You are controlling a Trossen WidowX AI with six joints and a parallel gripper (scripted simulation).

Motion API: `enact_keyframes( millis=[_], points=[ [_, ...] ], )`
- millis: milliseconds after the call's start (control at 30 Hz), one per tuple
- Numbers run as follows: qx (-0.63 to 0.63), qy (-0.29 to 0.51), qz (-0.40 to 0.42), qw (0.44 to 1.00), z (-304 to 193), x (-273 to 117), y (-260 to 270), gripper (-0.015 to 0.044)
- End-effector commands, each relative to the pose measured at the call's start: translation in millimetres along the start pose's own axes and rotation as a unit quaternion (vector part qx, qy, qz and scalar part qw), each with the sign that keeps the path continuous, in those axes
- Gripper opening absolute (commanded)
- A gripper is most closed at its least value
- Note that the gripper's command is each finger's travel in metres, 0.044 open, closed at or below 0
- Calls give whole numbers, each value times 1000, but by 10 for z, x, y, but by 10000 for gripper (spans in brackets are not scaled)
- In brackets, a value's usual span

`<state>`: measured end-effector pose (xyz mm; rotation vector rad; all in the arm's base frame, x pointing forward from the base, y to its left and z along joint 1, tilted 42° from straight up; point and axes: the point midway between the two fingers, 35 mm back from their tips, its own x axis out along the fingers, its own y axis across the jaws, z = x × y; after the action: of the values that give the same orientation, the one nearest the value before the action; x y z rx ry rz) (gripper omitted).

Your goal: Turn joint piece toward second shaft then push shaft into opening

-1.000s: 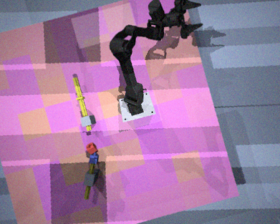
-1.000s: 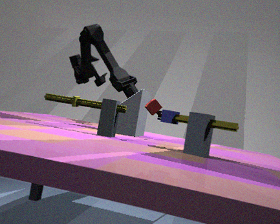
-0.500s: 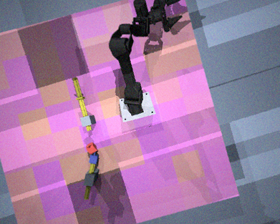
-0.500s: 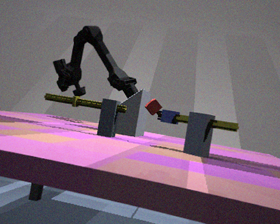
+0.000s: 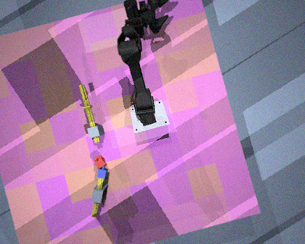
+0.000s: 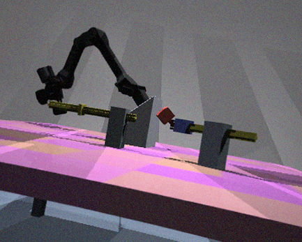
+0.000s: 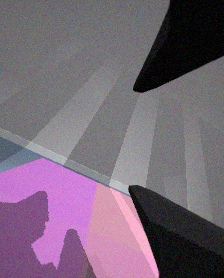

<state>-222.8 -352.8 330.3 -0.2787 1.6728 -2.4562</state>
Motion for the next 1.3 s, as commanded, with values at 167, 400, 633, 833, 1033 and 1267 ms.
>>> enact_keyframes(
  millis=[167,400,633,833,1033,1267],
  points=[
    [51,-121,81,988,676,-709,303,440],
    [78,-197,149,966,1037,-1347,515,440],
    [120,-274,205,932,1282,-2058,509,440],
    [108,-320,266,903,1378,-2665,726,440],
    [77,-362,345,863,1342,-3477,1044,440],
    [27,-405,405,819,1074,-4305,1234,440]
  ],
)
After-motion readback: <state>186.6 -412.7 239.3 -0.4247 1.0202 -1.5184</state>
